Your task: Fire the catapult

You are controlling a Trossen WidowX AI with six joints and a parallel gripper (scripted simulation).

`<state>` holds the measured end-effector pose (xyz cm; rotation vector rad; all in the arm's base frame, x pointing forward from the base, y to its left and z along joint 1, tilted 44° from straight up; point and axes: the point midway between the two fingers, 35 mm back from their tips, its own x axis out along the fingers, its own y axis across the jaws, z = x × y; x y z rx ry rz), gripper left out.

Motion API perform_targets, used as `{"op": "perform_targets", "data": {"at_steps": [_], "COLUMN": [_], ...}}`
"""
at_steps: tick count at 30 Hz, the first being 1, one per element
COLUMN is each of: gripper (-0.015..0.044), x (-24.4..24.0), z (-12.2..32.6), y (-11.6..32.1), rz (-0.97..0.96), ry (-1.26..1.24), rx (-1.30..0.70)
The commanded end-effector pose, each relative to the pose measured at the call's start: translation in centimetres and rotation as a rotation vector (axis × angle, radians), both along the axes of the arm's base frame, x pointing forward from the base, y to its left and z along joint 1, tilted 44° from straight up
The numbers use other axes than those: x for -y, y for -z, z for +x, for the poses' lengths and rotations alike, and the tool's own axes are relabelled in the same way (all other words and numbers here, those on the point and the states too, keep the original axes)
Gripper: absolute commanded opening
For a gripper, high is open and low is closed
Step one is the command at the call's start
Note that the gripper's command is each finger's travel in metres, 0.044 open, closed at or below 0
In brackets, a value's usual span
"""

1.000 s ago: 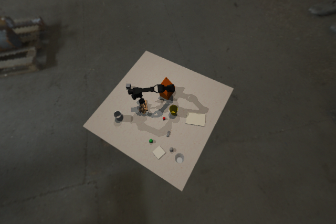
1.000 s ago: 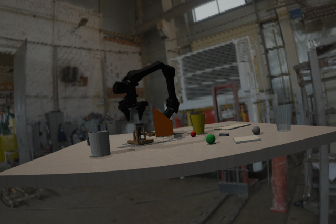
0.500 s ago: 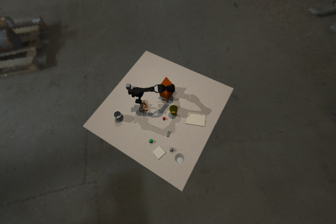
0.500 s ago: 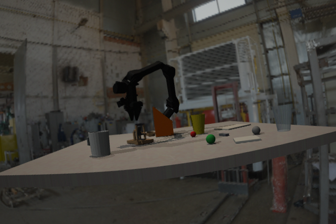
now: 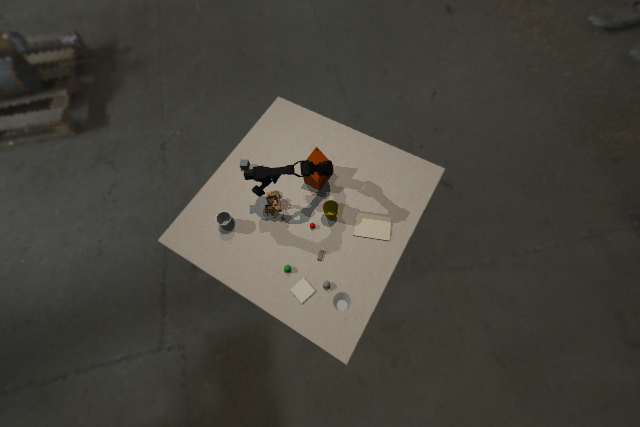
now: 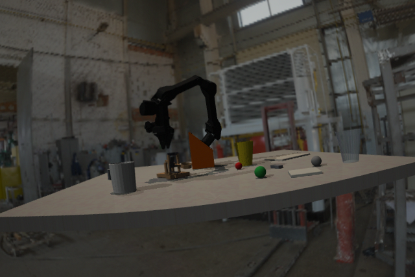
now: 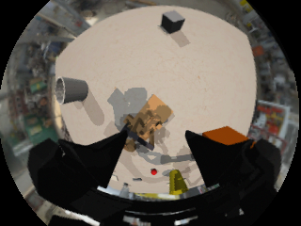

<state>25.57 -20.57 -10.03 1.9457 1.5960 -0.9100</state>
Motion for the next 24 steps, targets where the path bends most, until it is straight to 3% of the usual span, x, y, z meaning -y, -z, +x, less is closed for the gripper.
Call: {"op": "perform_targets", "data": {"at_steps": [1, 18, 24], "gripper": [0.044, 0.044, 0.044], "x": [0.0, 0.0, -3.0], "z": [-0.1, -0.1, 0.4], "y": [-0.1, -0.2, 3.1], "rz": [0.013, 0.064, 0.078], "ry": [0.08, 0.424, 0.512], "rx": [-0.074, -0.386, -0.465]}}
